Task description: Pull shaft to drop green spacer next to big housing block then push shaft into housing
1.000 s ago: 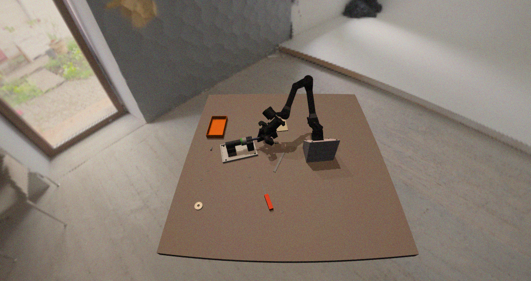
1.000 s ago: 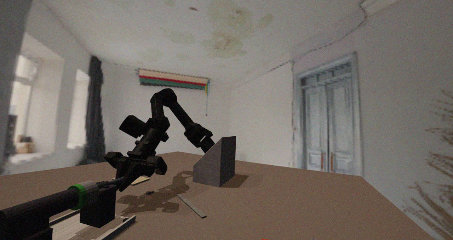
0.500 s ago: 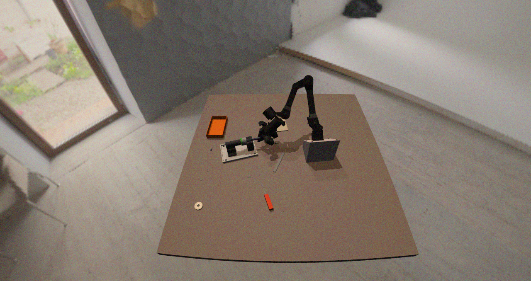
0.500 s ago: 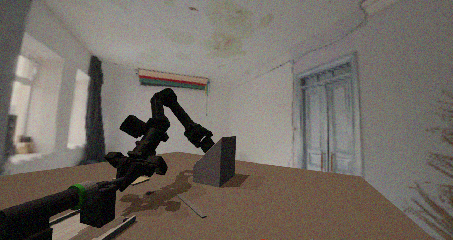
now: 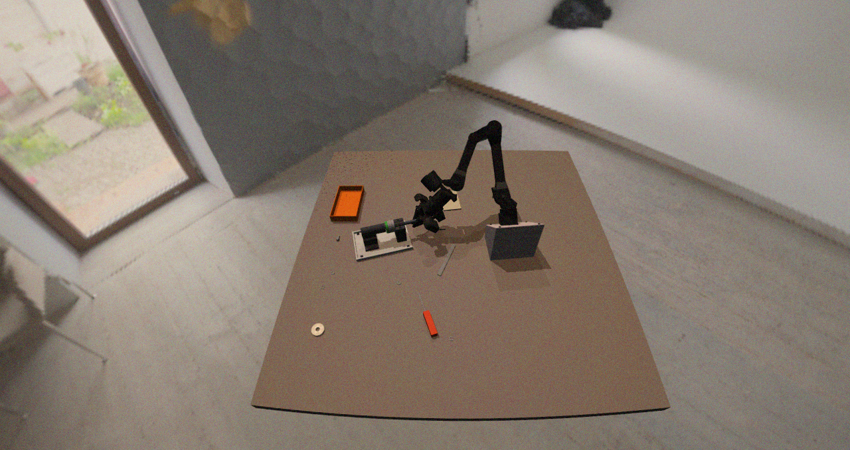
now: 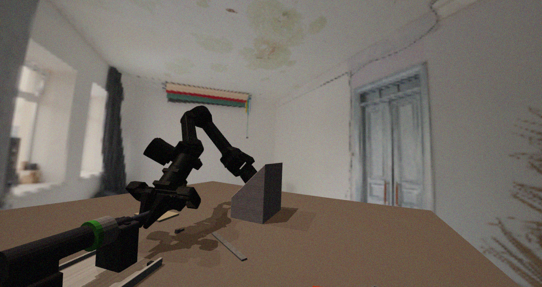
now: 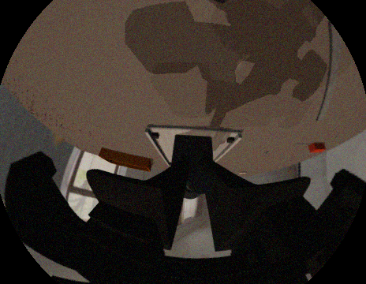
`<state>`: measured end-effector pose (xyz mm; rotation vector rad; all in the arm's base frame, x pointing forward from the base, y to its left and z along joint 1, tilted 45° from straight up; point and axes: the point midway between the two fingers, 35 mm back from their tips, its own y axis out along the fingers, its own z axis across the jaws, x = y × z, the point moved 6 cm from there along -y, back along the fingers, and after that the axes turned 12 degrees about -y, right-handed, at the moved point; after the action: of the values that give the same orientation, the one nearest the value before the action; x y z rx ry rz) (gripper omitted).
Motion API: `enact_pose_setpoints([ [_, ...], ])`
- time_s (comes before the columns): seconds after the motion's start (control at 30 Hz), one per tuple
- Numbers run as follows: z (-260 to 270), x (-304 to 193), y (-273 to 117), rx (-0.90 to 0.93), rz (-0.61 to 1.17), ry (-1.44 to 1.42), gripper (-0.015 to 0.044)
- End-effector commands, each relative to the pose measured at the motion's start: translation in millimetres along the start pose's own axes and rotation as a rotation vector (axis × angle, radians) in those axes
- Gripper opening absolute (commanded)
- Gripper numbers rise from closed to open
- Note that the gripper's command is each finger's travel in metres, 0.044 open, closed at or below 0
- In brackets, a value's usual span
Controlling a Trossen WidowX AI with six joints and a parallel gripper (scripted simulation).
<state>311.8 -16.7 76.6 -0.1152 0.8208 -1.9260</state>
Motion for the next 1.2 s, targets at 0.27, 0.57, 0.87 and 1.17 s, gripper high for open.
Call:
enact_pose_setpoints([
  [0.27, 0.4, 0.8, -1.4, 0.002, 0.000, -0.003, 0.0000],
  [0.57, 0.2, 1.4, -1.9, 0.002, 0.000, -0.003, 0.0000],
  [0.87, 0.1, 2.0, -2.5, 0.002, -0.001, -0.003, 0.0000],
  [1.17, 0.0, 2.5, -3.1, 0.002, -0.001, -0.003, 0.0000],
])
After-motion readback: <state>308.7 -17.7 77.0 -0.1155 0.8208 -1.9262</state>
